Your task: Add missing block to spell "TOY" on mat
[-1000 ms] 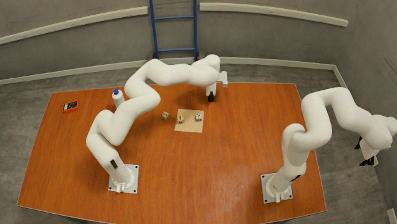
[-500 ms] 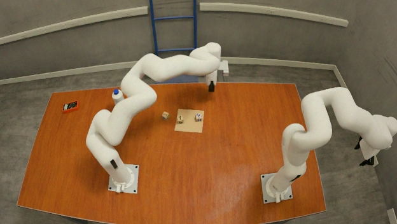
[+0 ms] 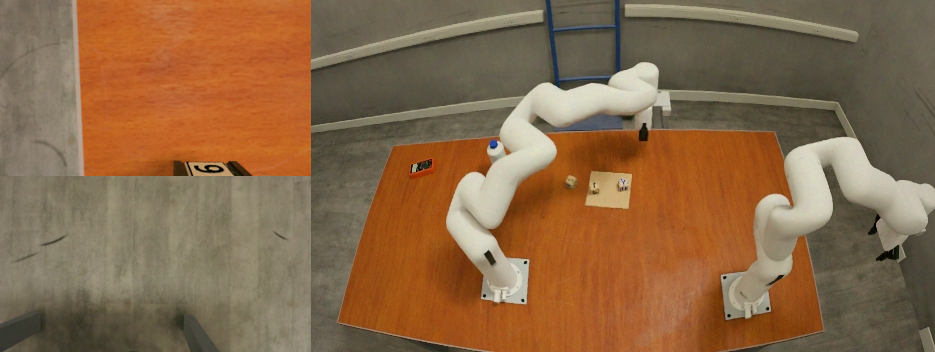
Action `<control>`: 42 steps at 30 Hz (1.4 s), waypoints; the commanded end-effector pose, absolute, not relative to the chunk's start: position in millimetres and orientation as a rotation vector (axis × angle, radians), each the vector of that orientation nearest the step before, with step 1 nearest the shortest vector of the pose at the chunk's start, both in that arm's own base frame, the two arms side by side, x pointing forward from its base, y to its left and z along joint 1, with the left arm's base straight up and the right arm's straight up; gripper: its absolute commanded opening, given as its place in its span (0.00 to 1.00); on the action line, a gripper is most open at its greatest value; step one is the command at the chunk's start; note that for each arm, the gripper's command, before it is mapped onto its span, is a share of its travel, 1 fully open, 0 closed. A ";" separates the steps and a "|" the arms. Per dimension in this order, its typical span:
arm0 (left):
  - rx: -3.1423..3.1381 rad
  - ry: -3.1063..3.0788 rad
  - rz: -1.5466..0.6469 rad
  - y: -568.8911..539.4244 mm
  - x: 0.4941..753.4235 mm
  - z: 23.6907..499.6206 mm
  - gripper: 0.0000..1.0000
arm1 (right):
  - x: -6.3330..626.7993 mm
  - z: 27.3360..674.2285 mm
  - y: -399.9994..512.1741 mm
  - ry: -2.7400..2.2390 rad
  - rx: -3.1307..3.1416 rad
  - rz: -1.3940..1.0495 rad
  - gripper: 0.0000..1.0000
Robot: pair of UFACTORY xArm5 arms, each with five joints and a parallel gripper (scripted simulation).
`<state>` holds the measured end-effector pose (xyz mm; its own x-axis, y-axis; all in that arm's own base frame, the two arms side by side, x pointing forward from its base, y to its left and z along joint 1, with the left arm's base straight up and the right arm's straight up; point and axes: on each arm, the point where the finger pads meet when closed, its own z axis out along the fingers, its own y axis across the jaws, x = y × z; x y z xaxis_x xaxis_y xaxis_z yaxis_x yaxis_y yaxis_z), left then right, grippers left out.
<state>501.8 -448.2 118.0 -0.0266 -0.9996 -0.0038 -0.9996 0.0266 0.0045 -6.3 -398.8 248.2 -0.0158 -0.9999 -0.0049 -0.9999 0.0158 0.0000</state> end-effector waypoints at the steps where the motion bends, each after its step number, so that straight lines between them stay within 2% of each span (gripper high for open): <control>1: 2.194 -2.248 0.000 -448.1 501.3 121.9 0.28 | -6.3 250.0 -399.9 2.239 -2.204 0.000 1.00; 10: 2.278 -2.163 0.000 -404.0 439.2 134.7 0.28 | -6.3 250.0 -399.9 2.239 -2.204 0.000 1.00; 21: 2.359 -2.075 0.000 -337.0 356.2 126.1 0.28 | -6.3 250.0 -399.9 2.239 -2.204 0.000 1.00; 42: 2.362 -2.072 0.000 -334.5 353.2 120.5 0.28 | -6.3 250.0 -399.9 2.239 -2.204 0.000 1.00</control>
